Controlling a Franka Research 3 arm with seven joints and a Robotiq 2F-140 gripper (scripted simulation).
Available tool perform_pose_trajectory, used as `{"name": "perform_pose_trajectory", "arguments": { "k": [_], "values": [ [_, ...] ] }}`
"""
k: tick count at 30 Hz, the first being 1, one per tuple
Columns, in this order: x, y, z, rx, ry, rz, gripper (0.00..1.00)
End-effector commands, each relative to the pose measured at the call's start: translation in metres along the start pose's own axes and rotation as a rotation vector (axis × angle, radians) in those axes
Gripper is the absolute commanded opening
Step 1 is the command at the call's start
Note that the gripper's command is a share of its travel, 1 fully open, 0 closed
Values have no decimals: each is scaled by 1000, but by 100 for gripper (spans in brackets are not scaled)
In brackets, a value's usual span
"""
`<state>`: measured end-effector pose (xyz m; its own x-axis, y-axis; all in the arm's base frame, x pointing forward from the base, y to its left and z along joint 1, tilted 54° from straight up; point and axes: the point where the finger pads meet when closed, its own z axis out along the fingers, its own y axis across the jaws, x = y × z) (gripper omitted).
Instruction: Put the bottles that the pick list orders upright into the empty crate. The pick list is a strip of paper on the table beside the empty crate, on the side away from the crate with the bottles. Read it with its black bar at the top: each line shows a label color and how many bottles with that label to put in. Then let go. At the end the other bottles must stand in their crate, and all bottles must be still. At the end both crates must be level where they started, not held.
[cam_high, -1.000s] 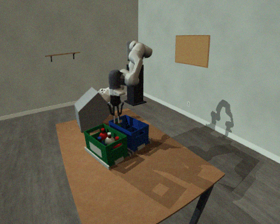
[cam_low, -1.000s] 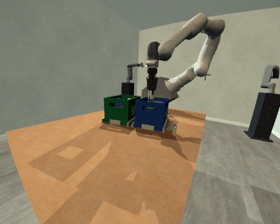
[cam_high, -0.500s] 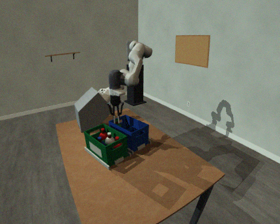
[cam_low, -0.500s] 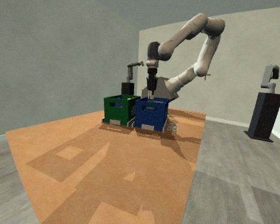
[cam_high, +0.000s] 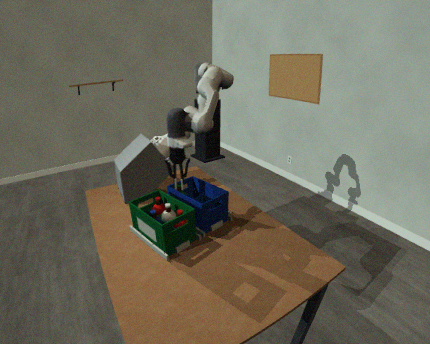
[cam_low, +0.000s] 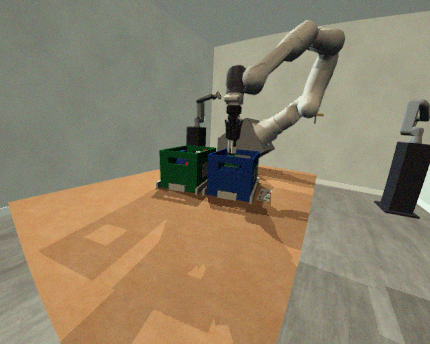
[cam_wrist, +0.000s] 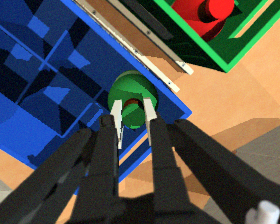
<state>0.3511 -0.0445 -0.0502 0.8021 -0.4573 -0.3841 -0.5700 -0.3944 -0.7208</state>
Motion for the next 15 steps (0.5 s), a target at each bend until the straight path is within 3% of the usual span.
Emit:
{"name": "perform_pose_trajectory", "arguments": {
  "k": [1,15],
  "values": [
    [4,2,-1,-5,12,-3,0],
    [4,2,5,-5,12,-3,0]
  ]
}}
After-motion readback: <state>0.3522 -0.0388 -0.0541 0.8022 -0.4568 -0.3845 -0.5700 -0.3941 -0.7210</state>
